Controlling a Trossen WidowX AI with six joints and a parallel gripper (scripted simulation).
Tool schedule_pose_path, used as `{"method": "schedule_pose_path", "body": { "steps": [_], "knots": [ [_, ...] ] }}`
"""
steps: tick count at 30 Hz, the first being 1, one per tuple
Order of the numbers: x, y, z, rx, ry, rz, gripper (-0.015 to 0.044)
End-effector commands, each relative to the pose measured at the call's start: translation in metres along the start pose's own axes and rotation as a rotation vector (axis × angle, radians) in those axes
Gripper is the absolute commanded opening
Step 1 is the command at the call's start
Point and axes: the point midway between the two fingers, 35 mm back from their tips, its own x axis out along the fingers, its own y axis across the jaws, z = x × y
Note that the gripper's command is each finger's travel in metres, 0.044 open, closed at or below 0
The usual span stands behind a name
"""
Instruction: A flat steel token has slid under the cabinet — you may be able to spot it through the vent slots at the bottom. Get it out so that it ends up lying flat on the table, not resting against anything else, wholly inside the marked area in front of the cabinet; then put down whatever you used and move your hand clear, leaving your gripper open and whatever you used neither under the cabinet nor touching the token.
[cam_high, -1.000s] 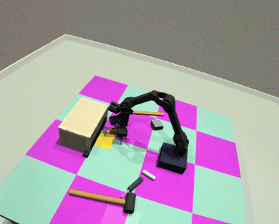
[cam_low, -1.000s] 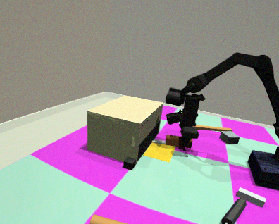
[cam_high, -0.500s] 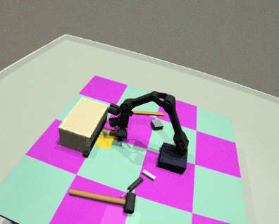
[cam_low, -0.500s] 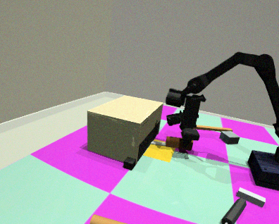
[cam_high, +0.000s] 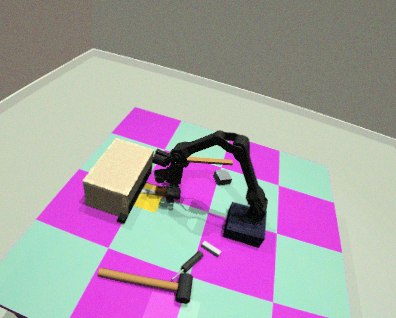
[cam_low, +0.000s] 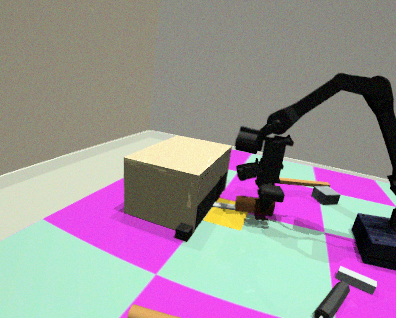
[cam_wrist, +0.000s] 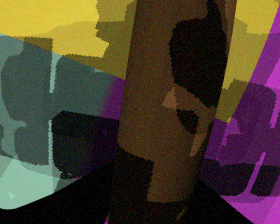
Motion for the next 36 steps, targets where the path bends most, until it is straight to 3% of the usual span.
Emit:
{"method": "schedule_pose_path", "body": {
  "steps": [1,36],
  "knots": [
    [0.001,0.009,0.0,-0.005,-0.002,0.01,0.0],
    [0.001,0.009,-0.024,-0.005,0.0,0.01,0.0]
  ]
}}
